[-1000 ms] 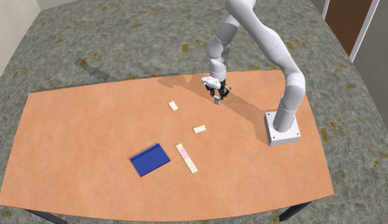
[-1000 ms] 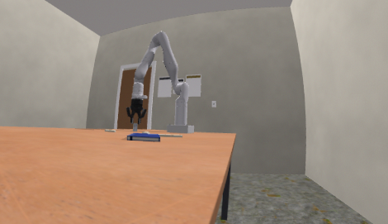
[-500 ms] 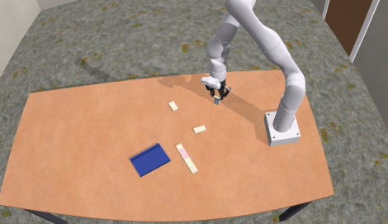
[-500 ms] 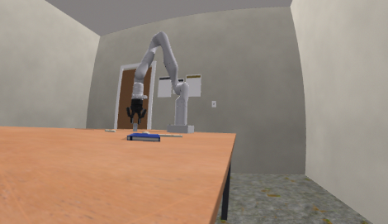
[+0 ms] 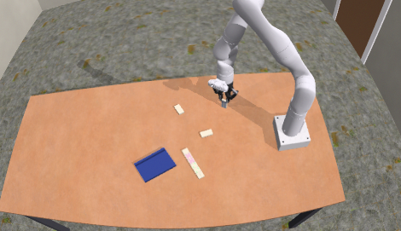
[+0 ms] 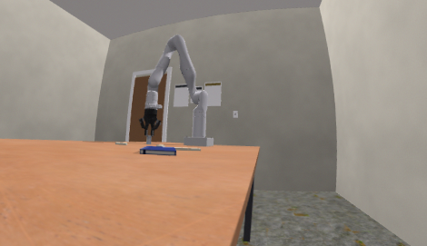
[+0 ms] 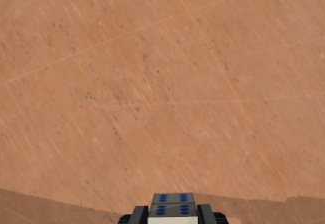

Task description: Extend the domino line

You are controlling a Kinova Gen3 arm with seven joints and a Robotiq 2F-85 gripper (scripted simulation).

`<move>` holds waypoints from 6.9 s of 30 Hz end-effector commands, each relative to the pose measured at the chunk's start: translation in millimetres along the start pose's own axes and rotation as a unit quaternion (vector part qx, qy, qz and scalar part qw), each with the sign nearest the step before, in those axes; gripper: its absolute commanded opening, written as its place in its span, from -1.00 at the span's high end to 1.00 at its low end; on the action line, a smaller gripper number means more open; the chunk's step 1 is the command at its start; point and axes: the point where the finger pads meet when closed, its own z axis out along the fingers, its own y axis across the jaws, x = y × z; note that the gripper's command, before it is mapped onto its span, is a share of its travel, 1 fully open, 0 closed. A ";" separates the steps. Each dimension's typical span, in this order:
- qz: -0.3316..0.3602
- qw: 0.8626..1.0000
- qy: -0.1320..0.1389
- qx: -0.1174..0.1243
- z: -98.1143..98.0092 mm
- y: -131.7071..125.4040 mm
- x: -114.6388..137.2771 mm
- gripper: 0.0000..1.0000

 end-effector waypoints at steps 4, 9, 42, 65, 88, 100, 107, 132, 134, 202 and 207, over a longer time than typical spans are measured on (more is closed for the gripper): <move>0.000 1.000 0.000 -0.001 -0.4 0.4 0.0 0.31; 0.000 1.000 0.000 -0.001 -0.4 0.4 0.0 0.31; 0.000 1.000 0.001 -0.001 -0.4 0.4 -0.1 0.31; 0.000 1.000 0.005 0.000 -0.3 0.4 -0.6 0.31; 0.000 1.000 0.014 -0.001 -0.4 0.4 -1.8 0.31; 0.000 1.000 0.020 -0.001 -0.4 0.4 -2.7 0.31; 0.000 1.000 0.026 0.000 -0.4 0.4 -3.4 0.31; 0.000 0.999 0.044 0.000 -0.5 0.4 -5.8 0.31; 0.000 0.999 0.046 0.000 -0.5 0.4 -6.1 0.31; 0.000 0.996 0.087 -0.001 8.7 0.4 -36.8 0.31; 0.000 0.996 0.087 -0.001 12.5 0.4 -41.8 0.31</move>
